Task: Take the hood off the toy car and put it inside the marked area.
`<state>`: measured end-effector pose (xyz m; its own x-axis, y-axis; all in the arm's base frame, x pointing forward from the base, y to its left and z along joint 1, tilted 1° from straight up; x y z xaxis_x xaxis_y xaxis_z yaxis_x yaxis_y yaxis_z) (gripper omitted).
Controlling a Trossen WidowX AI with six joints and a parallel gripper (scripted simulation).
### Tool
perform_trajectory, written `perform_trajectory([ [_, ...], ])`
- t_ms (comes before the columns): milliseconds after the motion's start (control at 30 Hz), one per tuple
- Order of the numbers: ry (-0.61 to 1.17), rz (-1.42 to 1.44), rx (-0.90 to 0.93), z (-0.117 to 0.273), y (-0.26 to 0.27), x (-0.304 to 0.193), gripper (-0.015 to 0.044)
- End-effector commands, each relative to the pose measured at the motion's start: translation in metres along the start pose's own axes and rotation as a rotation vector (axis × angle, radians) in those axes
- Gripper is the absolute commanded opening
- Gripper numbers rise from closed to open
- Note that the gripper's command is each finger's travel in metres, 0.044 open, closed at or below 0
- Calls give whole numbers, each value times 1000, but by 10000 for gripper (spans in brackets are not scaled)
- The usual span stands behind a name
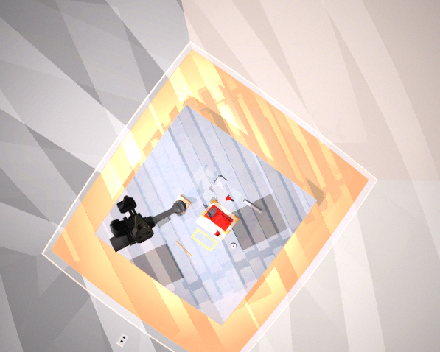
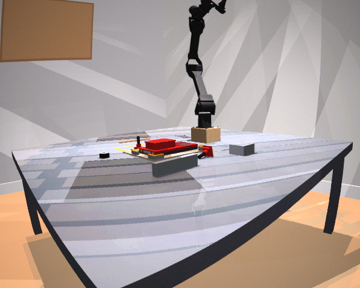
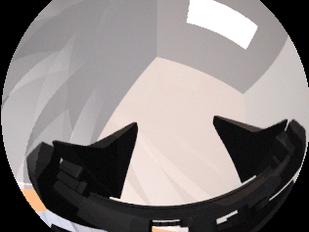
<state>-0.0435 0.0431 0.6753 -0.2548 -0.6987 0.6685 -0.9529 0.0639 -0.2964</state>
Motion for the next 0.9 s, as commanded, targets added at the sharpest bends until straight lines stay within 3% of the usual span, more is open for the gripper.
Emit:
perform_trajectory([
  [0, 79, -49, -64, -11, -19, -30, 440],
  [433, 330, -174, -290, -23, -83, -127, 440],
  [867, 571, -297, -545, 0, -146, -222, 440],
])
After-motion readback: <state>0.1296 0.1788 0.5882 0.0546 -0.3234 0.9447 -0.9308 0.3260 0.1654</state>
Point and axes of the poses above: the point midway between the two fingers, 35 mm back from their tips, its own z axis back along the fingers, its own y axis across the jaws, x = y × z, the point moved 4 cm from there along z, back along the fingers, and after that the axes turned 13 degrees about -z, right-handed, at the moved point
